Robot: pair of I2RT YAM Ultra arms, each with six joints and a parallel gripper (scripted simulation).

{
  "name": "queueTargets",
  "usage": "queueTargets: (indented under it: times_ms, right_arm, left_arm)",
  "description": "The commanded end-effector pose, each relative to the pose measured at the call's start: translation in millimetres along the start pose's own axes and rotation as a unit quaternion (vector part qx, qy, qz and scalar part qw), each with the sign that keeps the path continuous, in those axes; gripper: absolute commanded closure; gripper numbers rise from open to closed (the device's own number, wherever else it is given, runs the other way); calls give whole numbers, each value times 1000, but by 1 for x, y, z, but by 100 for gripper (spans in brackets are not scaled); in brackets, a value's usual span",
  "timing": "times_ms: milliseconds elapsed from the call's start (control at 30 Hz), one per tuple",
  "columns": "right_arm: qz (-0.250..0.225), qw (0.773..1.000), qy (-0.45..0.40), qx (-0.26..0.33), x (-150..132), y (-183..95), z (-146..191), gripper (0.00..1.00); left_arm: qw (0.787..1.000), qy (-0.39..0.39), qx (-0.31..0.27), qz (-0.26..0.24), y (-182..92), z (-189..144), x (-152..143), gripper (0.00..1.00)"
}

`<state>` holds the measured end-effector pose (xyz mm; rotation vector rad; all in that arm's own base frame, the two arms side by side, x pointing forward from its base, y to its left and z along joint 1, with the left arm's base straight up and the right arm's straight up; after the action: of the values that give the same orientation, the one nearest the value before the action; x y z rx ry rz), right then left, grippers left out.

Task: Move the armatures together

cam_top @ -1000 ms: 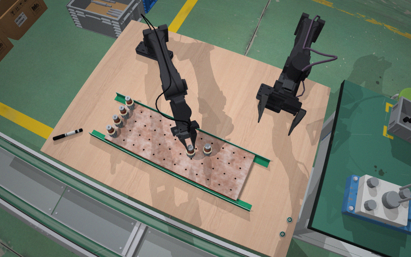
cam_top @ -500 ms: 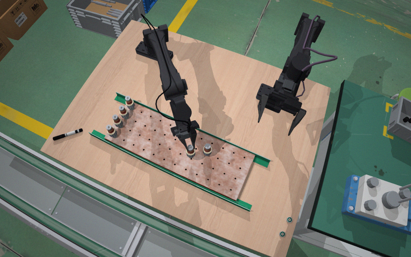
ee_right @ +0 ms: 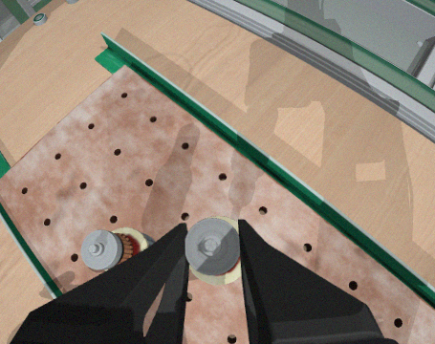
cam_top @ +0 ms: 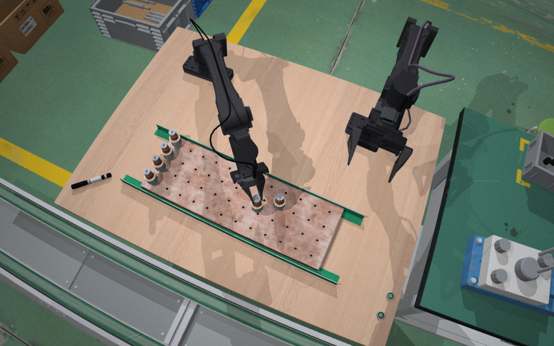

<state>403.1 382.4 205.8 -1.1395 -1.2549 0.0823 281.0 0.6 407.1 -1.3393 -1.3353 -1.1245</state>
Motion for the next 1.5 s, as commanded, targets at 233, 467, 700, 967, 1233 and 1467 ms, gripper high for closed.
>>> queueTargets:
  times_ms: [233, 467, 700, 967, 1233, 1467]
  right_arm:
    - [-59, 998, 0, -16, 29, -18, -12, 99]
    - [-54, 998, 1, -17, 34, -20, -11, 99]
    - [-38, 999, 2, -14, 33, -18, -9, 99]
    - [-47, 999, 2, -15, 37, -23, -9, 99]
    - [-49, 999, 2, -15, 39, -25, -8, 99]
    - [-50, 999, 2, -16, 39, -26, -8, 99]
  left_arm:
    - [1000, 2, -10, -13, -1, -5, 13, 0]
    - [1000, 2, -10, -13, -1, -5, 13, 0]
    - [1000, 2, -10, -13, -1, -5, 13, 0]
    - [1000, 2, -10, -13, -1, -5, 13, 0]
    - [1000, 2, -10, -13, -1, -5, 13, 0]
    - [1000, 2, -10, -13, -1, -5, 13, 0]
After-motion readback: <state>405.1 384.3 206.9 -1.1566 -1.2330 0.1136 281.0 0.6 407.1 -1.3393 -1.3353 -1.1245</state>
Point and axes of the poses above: on each arm, the point where the finger pads meet when closed, its own y axis out along the fingers, its own z axis across the jaws, x = y × z, the point moved 10 cm from there along -y, back along the fingers, and after that the axes turned 10 degrees about -y, right-handed, at the moved point
